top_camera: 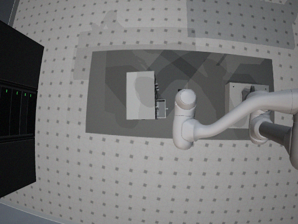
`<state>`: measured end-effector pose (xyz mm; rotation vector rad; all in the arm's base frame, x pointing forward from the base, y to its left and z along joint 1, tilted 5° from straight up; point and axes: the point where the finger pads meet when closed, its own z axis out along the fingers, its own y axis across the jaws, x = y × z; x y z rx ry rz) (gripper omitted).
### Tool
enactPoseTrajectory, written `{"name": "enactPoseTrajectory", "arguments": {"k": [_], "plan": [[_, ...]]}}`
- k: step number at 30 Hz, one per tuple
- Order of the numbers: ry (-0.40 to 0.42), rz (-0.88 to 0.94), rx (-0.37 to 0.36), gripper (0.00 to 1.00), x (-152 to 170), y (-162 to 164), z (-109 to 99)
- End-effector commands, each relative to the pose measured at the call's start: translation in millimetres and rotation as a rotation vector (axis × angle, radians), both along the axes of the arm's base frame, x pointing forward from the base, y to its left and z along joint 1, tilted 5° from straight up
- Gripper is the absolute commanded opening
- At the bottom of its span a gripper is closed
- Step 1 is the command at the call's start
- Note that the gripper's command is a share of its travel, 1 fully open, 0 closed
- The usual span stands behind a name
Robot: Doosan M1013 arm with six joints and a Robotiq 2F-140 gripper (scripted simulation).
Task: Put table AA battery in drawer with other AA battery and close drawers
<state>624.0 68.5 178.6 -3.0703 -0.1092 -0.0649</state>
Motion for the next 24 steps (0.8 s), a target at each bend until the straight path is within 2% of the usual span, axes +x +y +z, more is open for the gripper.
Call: {"name": "enactPoseTrajectory", "arguments": {"k": [1,5,10,12,19,24], "plan": [[-0.003,0.0,0.0,1.0,4.3,0.3,-1.1],[-0.042,-0.002,0.002,1.0,13.2,1.5,-9.2],[-0.155,-0.01,0.006,1.0,38.5,4.9,-32.3],[-0.155,-0.01,0.006,1.0,38.5,4.9,-32.3],[-0.348,-0.022,0.015,1.0,81.9,10.8,-71.9],[-0.437,-0.027,0.018,1.0,101.9,13.5,-90.2]]}}
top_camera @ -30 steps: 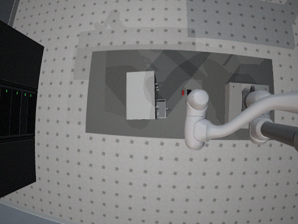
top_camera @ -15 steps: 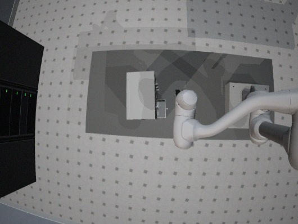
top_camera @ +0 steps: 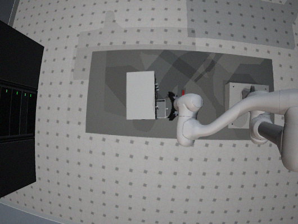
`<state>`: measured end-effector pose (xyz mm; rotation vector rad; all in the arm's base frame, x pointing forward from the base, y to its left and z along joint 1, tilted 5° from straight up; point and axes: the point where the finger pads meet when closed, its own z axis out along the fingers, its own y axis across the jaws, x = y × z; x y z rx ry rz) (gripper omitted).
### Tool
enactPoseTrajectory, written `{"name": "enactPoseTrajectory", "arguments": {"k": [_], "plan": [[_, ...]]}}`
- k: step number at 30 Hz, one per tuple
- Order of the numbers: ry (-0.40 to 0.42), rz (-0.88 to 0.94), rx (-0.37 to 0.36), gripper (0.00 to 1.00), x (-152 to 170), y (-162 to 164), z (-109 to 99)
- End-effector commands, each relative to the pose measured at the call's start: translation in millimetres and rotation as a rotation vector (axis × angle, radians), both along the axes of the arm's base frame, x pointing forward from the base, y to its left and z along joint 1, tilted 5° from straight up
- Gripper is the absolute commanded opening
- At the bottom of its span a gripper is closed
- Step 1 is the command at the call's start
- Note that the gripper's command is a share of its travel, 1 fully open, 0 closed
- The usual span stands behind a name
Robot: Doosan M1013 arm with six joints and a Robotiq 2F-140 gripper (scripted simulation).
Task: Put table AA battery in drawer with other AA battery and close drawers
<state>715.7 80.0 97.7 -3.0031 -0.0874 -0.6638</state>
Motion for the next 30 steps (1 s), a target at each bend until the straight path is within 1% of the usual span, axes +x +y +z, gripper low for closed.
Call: {"name": "enactPoseTrajectory", "arguments": {"k": [1,7,30], "plan": [[-0.055,0.0,0.006,1.0,12.3,2.3,-11.3],[-0.07,-0.002,0.007,1.0,15.7,2.7,-14.4],[-0.071,-0.002,0.007,1.0,15.7,2.7,-14.4]]}}
